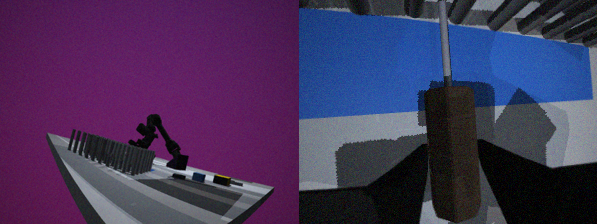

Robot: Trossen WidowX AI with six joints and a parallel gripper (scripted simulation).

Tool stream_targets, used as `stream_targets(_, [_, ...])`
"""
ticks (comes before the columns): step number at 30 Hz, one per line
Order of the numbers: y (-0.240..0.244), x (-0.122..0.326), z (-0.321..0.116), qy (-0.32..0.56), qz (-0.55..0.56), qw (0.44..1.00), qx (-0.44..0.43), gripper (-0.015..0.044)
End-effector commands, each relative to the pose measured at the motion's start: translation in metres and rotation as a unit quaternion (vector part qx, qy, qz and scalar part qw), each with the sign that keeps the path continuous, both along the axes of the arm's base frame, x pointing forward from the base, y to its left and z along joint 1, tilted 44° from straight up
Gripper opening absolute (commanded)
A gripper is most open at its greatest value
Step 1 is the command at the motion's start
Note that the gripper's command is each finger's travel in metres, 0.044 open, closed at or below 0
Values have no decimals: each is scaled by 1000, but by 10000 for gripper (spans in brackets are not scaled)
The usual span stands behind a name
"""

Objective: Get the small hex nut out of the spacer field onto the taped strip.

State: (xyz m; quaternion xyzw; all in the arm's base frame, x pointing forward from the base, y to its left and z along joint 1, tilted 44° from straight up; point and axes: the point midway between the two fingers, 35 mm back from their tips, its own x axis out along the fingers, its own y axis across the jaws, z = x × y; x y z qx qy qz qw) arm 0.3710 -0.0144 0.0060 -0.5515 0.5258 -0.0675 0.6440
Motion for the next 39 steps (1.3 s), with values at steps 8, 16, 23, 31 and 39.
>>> stream_targets(8, [-2,-5,3,0,2,1000,1,0])
stream_targets(16, [-5,-9,4,0,2,1000,1,0])
stream_targets(23, [-6,-13,5,0,2,1000,0,0])
stream_targets(31, [-9,-17,7,0,2,1000,0,0])
stream_targets(39, [-11,-21,8,1,2,1000,0,0])
